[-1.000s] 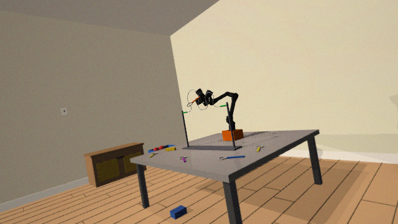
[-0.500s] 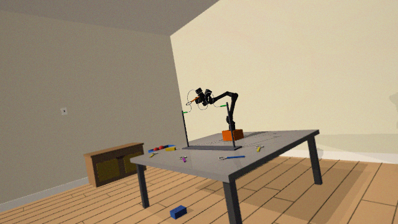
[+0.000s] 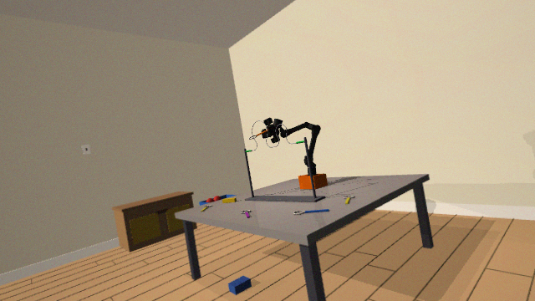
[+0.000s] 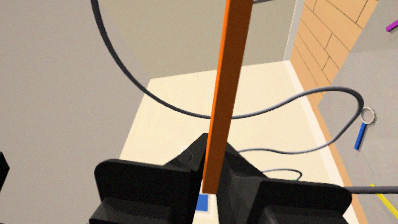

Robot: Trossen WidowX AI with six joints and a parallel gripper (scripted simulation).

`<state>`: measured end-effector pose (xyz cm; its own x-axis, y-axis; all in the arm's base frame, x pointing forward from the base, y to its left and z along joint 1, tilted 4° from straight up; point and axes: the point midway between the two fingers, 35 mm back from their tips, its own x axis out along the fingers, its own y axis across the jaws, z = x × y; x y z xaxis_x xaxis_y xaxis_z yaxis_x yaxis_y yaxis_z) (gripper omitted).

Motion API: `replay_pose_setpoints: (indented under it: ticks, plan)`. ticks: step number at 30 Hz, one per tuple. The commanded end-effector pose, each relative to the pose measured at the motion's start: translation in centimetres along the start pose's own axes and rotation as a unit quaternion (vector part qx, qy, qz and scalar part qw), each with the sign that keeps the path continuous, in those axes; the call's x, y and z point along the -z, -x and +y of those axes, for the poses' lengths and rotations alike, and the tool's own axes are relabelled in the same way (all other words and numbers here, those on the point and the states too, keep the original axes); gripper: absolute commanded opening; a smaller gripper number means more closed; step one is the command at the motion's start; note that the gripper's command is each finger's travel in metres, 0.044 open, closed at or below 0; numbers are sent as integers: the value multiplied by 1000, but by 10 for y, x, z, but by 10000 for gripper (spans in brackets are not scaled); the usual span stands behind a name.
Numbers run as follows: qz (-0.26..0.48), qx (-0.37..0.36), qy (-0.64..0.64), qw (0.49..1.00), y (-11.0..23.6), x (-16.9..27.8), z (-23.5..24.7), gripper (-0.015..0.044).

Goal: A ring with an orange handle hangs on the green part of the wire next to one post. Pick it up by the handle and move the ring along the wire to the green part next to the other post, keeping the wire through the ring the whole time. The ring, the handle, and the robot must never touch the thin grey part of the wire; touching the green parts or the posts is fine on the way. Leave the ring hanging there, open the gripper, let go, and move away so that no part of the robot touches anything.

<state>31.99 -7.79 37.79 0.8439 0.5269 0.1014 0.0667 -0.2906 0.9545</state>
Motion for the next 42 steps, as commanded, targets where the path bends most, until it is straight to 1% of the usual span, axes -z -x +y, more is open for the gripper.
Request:
replay_pose_setpoints:
  ticks: [1,21,42]
  plan:
    - [4,16,29,999,0,2,-1,-150]
    - [4,80,133,988,1,0,-11,-150]
    - [2,148,243,959,3,-3,-20,-150]
